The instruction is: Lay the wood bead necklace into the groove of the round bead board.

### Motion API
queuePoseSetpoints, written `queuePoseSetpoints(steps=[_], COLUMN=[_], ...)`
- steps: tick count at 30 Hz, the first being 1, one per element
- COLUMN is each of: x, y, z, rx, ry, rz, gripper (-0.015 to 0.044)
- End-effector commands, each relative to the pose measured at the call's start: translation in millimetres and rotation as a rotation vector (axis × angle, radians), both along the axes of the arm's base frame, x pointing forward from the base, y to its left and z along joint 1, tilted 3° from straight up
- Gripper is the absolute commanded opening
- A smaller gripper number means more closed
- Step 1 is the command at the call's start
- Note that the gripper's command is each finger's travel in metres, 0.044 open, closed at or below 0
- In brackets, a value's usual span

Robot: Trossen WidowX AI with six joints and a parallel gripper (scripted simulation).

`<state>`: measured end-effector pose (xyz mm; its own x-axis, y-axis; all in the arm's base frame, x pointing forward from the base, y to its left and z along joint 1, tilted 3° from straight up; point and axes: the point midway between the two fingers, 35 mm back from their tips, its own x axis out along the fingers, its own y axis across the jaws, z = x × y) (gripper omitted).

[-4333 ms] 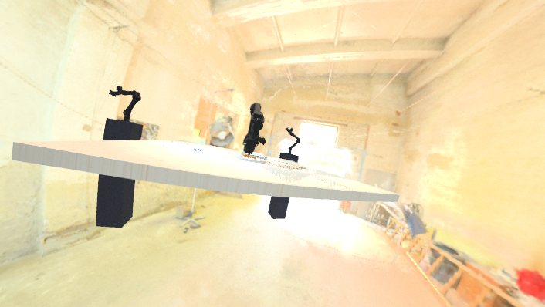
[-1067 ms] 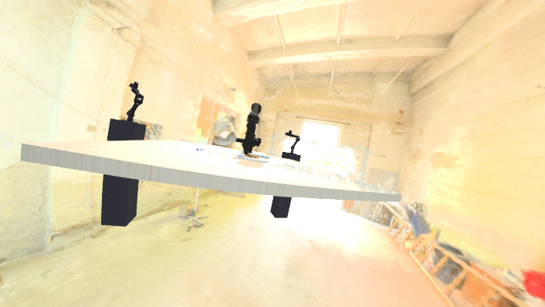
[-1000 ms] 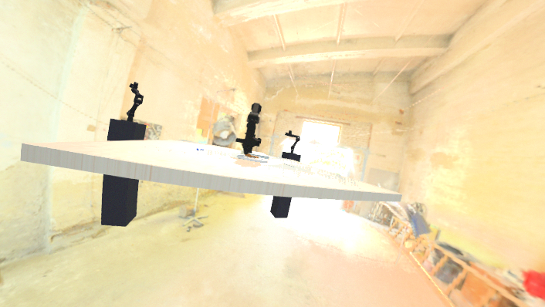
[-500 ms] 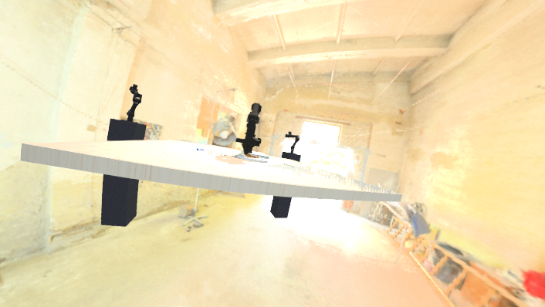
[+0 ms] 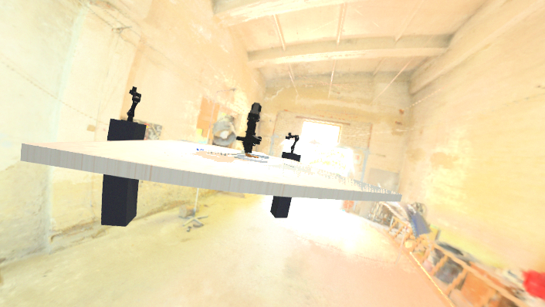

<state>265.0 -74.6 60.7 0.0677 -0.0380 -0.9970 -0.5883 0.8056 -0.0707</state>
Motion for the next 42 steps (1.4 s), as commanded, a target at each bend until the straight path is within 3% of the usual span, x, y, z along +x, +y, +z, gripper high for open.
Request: queuePoseSetpoints(steps=[1, 17, 34, 42], x=[1, 0, -1, -4], y=[0, -2, -2, -3], z=[2, -14, 0, 2], rx=[0.003, 0.003, 0.001, 0.003], ry=[-0.006, -0.006, -0.007, -0.006], rz=[-0.005, -0.005, -0.007, -0.005], gripper=[0.0000, 0.0000, 0.0440, 0.0440])
